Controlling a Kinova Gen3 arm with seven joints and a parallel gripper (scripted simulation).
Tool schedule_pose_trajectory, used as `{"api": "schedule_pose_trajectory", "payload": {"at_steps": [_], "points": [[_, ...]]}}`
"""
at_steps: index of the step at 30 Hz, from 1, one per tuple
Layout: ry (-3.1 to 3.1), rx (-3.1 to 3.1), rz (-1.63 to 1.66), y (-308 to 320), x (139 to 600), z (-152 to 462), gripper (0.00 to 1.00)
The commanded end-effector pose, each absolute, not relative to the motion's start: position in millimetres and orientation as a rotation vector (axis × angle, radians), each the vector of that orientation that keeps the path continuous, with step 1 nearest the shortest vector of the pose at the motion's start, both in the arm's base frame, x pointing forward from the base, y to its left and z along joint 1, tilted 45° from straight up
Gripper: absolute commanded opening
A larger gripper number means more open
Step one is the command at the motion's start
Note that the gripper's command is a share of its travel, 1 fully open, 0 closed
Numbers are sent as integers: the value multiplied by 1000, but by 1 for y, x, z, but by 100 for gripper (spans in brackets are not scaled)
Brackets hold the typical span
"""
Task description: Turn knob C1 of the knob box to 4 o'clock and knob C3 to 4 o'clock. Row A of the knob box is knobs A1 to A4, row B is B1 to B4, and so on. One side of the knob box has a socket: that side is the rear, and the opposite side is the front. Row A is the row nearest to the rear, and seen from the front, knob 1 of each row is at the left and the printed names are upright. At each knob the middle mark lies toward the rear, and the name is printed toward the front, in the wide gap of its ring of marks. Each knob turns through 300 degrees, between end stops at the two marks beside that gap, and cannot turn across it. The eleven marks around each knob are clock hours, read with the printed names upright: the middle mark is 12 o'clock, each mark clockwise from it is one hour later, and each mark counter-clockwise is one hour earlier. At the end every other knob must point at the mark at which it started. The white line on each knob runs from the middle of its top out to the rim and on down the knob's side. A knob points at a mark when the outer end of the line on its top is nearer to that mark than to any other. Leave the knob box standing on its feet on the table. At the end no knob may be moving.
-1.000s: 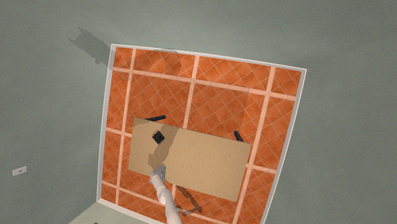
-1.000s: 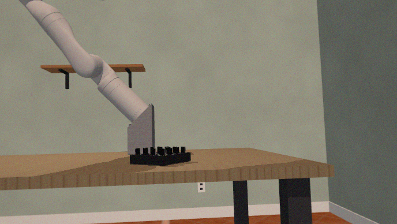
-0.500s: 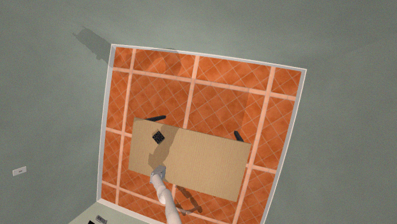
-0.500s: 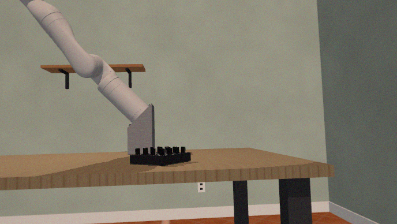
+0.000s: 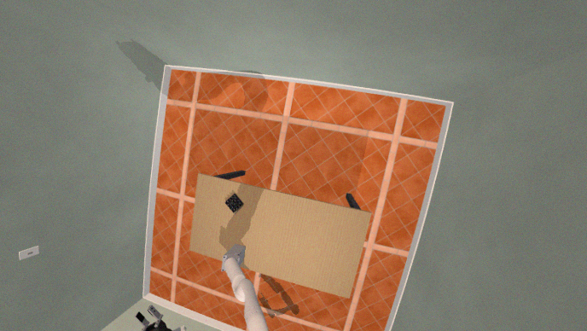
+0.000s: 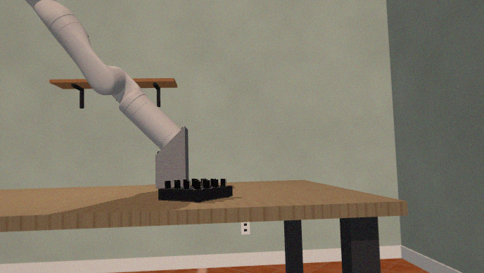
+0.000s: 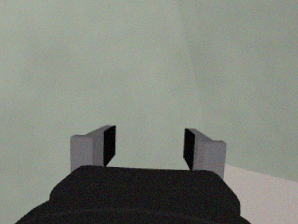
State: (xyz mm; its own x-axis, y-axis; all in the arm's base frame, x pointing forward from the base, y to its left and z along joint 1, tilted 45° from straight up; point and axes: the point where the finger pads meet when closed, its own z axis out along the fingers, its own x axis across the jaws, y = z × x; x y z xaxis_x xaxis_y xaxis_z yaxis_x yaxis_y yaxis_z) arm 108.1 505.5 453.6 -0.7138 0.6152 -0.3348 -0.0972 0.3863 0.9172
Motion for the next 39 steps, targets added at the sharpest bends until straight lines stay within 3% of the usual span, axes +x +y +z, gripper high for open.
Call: {"api": "schedule_pose_trajectory", "payload": {"at_steps": [1,39], "points": [[1986,446,1364,507,111,453,100],[2025,571,1038,465,200,405,100]]}}
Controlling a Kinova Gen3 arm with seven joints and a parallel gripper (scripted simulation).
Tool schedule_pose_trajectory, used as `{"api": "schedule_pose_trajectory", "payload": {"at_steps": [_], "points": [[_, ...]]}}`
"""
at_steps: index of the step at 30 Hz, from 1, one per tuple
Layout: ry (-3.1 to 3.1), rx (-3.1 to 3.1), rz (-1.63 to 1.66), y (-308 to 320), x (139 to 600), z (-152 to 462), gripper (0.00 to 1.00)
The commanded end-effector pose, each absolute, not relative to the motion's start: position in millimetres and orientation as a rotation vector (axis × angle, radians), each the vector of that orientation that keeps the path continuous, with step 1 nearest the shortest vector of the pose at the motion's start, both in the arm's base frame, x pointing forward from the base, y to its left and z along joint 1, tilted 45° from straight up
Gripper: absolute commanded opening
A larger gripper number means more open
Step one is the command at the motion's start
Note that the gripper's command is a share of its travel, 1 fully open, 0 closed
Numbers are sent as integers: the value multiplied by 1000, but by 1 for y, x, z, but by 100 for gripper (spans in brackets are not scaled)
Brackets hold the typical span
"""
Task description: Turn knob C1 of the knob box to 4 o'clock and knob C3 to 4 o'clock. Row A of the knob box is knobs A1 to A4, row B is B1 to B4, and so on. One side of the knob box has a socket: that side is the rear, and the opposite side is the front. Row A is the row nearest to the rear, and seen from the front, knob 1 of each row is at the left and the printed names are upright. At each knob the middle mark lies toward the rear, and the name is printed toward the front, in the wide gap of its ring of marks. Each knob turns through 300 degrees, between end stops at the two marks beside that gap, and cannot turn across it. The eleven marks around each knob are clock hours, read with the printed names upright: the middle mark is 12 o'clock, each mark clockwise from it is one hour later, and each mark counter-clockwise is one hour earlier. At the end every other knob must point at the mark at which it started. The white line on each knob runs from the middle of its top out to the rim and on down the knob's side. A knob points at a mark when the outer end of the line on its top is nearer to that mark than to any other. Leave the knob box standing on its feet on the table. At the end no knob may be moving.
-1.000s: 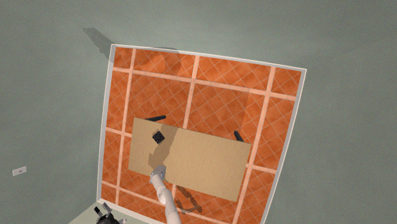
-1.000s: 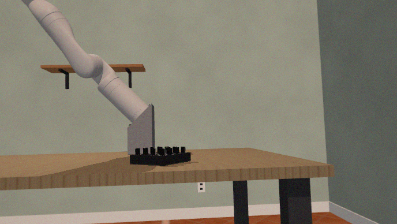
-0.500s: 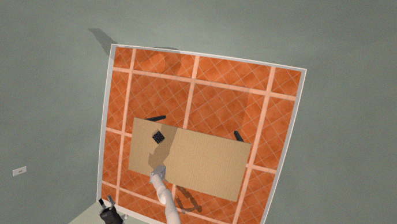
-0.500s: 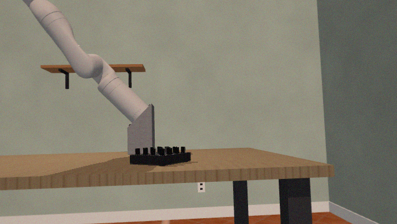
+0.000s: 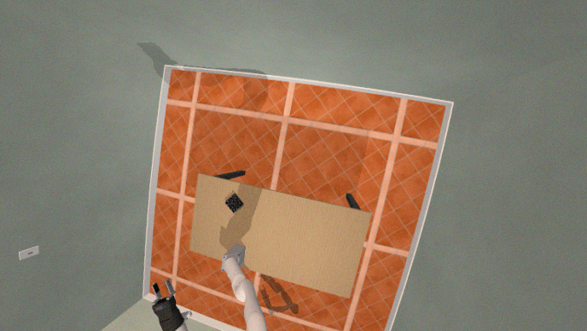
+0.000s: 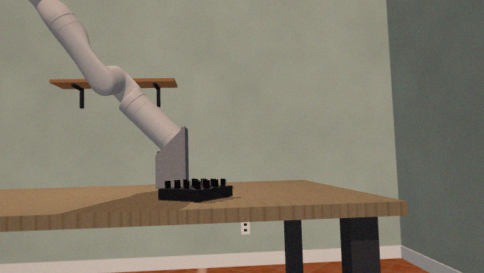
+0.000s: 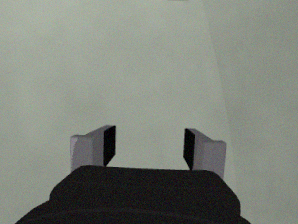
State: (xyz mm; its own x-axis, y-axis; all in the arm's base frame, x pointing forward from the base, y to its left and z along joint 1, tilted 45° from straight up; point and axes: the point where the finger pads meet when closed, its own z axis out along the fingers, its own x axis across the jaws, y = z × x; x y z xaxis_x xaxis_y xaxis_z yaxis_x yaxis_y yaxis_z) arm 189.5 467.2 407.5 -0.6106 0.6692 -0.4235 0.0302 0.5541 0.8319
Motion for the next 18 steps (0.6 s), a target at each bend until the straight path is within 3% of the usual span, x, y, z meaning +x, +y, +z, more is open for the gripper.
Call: {"api": "schedule_pose_trajectory", "payload": {"at_steps": [1,18], "points": [[2025,571,1038,465,200,405,100],[2043,624,911,443,231,387,100]]}}
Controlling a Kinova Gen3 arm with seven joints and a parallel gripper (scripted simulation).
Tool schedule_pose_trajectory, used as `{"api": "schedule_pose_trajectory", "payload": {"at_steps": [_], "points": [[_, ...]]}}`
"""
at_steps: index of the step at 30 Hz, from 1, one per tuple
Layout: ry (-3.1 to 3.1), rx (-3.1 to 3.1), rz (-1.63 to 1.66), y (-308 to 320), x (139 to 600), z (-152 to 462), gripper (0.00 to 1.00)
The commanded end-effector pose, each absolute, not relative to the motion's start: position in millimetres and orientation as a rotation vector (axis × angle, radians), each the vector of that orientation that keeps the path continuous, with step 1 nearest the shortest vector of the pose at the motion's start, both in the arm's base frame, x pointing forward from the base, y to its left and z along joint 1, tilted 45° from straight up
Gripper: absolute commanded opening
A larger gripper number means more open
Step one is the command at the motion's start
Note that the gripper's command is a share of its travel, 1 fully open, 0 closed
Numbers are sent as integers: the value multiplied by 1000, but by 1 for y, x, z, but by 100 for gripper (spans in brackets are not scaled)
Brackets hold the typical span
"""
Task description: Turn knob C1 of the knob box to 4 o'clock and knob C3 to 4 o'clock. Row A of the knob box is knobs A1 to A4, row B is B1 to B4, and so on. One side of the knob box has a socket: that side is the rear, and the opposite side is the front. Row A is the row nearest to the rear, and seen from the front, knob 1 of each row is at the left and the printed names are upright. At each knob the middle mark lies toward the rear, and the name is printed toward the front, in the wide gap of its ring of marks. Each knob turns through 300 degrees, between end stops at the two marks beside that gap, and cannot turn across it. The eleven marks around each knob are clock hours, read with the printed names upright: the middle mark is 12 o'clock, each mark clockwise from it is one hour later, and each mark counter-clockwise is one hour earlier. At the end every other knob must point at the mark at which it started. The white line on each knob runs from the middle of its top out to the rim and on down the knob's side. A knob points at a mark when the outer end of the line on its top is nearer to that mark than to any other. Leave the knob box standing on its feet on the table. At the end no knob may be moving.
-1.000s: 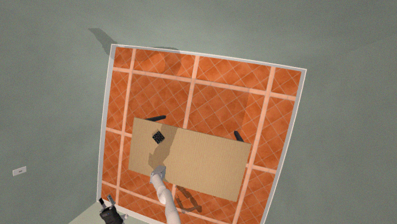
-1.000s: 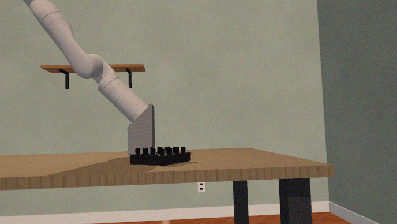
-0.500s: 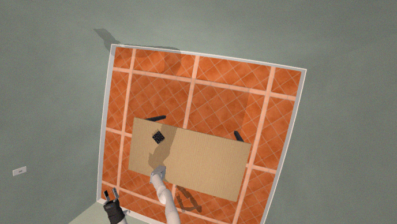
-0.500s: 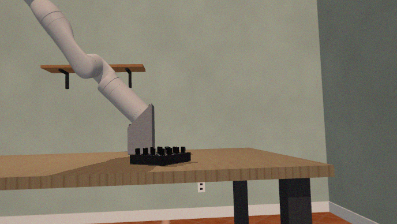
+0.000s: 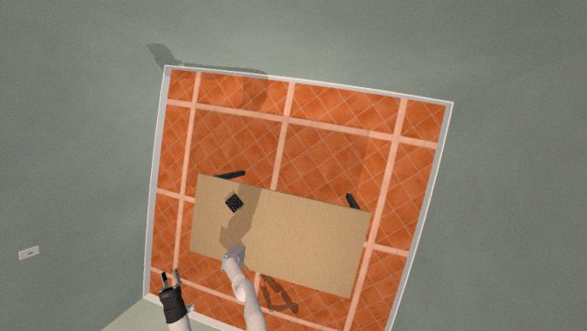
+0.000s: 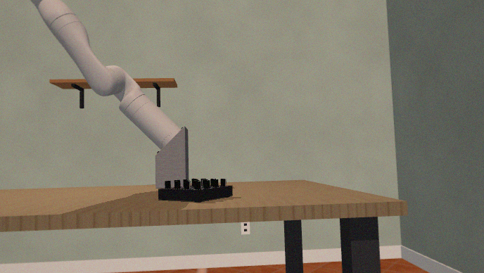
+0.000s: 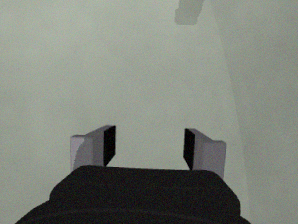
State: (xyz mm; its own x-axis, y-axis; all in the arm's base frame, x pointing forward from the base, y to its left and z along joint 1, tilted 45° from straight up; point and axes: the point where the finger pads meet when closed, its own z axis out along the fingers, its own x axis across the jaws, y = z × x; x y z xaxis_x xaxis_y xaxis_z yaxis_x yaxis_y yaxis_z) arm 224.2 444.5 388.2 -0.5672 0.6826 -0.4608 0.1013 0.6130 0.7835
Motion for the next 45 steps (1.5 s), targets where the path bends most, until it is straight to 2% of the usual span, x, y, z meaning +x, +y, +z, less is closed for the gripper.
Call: {"api": "schedule_pose_trajectory", "payload": {"at_steps": [1,45], "points": [[2041,638,918,444,231,387,100],[2089,783,613,380,295,342,100]]}}
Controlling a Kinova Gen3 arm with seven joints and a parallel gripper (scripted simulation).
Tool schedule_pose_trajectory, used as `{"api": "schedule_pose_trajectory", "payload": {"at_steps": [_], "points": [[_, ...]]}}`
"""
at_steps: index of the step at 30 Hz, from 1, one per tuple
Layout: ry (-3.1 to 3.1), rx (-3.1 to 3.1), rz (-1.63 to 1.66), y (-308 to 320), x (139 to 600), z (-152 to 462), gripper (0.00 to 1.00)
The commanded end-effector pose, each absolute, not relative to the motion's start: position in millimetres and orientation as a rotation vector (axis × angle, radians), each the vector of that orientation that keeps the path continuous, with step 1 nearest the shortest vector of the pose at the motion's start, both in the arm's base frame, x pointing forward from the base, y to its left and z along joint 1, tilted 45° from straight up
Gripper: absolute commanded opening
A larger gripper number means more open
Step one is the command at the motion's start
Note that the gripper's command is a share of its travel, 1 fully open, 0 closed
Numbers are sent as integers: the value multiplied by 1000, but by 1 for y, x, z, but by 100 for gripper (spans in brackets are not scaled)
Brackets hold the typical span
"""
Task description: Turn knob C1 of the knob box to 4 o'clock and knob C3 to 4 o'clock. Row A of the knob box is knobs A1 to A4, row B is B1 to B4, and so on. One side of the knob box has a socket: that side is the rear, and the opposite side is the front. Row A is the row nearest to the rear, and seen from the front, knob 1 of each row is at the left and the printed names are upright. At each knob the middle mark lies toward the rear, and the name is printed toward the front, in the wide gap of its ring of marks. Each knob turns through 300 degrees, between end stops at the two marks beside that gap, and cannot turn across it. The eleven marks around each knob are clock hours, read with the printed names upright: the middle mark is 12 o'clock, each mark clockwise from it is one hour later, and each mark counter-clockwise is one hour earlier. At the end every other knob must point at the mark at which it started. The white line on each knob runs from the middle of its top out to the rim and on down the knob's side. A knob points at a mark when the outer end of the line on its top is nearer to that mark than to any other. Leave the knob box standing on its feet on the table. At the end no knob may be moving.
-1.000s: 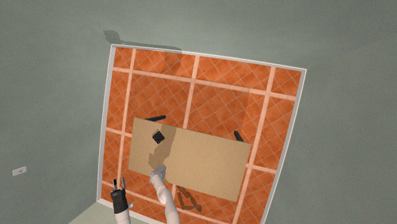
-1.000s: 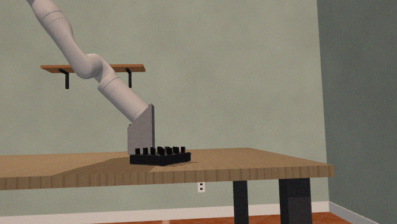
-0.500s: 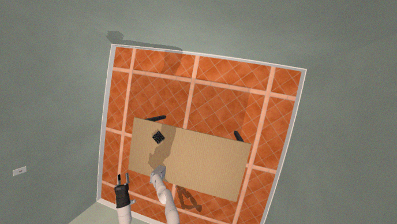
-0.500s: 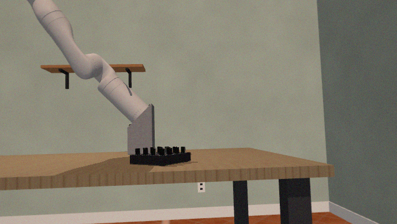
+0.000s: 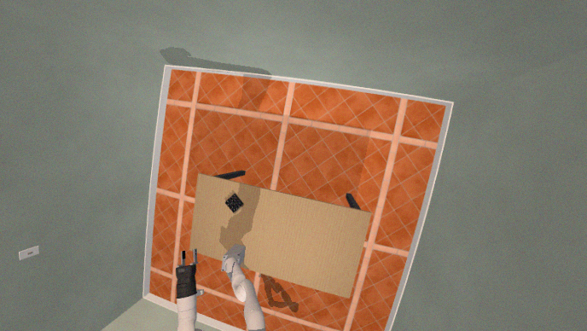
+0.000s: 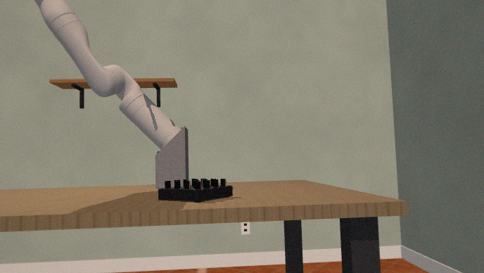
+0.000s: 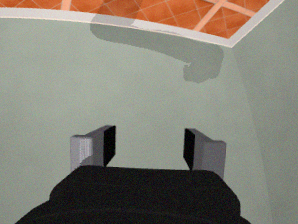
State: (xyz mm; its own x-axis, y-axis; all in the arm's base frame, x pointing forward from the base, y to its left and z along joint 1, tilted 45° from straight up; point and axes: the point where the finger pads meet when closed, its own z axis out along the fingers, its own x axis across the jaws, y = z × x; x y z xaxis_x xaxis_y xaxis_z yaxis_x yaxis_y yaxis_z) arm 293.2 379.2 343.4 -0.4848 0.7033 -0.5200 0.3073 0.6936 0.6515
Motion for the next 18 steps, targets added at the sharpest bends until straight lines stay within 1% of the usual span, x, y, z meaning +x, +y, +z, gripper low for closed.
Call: {"api": "schedule_pose_trajectory", "payload": {"at_steps": [1,2,3,10,11,18], "points": [[2089,783,613,380,295,342,100],[2089,783,613,380,295,342,100],[2108,798,547,366,304,333,100],[2100,813,555,366,306,334,100],[2118,828,492,352,313,325,100],[2111,844,498,352,315,325,100]]}}
